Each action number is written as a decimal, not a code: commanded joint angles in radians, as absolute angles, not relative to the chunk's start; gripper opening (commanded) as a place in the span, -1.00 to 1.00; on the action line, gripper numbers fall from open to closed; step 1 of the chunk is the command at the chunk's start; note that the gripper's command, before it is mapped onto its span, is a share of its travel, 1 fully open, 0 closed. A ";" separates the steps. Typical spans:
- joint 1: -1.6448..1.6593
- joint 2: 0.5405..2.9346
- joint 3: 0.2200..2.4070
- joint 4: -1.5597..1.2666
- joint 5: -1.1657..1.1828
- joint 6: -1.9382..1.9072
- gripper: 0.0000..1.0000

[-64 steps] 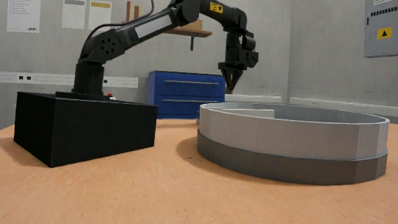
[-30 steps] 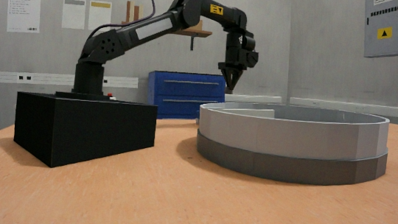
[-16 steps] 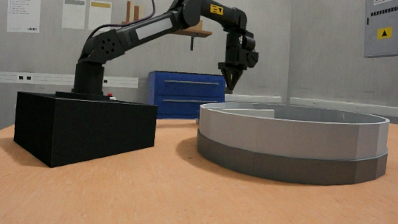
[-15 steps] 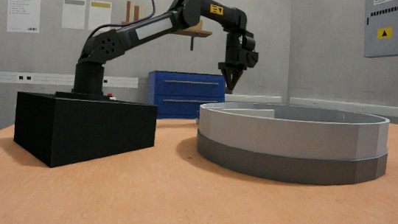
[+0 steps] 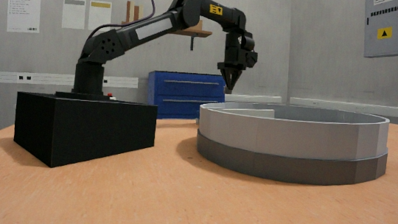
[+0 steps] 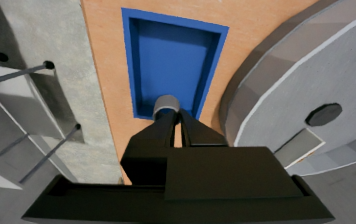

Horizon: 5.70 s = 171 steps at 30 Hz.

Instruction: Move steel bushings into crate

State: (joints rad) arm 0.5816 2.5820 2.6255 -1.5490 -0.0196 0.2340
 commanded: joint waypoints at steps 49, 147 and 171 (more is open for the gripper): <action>0.585 2.587 2.667 -1.553 -0.006 0.241 -1.00; 0.588 2.533 2.328 -1.266 -0.006 0.242 -1.00; 0.588 2.529 2.333 -1.258 -0.006 0.242 -1.00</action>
